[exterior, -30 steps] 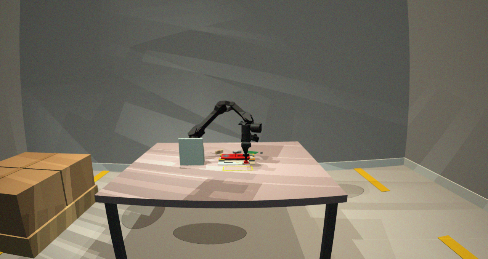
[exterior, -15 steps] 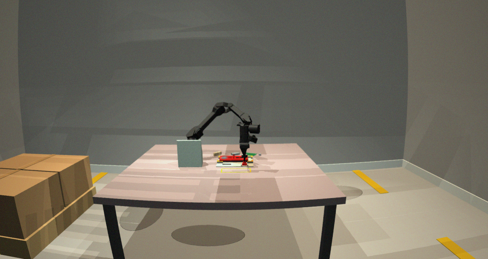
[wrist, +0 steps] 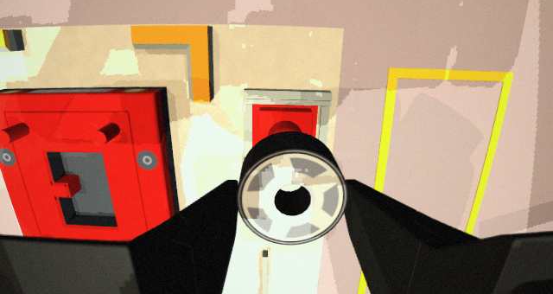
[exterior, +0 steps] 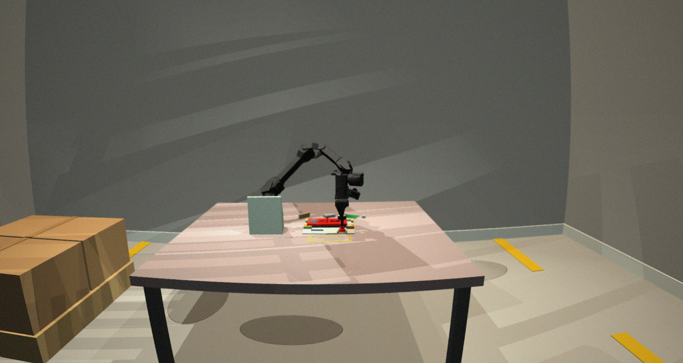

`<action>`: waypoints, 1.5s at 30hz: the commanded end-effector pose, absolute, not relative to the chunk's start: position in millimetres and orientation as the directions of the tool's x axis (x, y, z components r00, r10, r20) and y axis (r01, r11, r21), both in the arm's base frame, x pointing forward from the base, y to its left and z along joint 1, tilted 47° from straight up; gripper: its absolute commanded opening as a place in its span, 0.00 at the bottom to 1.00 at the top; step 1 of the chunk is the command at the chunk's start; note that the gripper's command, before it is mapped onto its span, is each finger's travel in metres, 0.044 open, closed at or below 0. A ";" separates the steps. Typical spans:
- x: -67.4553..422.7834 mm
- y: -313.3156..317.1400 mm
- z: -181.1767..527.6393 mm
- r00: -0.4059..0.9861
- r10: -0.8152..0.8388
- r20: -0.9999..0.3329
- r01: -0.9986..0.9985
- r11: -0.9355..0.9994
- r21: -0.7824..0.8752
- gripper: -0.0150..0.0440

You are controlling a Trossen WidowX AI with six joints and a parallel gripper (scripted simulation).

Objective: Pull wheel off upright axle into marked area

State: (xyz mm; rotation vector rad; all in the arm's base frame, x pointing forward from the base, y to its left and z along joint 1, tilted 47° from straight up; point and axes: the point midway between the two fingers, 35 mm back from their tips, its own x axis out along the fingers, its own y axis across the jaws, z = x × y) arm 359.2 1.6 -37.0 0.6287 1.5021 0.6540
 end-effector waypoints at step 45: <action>304.3 -83.7 -103.5 -0.029 0.721 -0.692 -0.009 0.692 0.722 0.25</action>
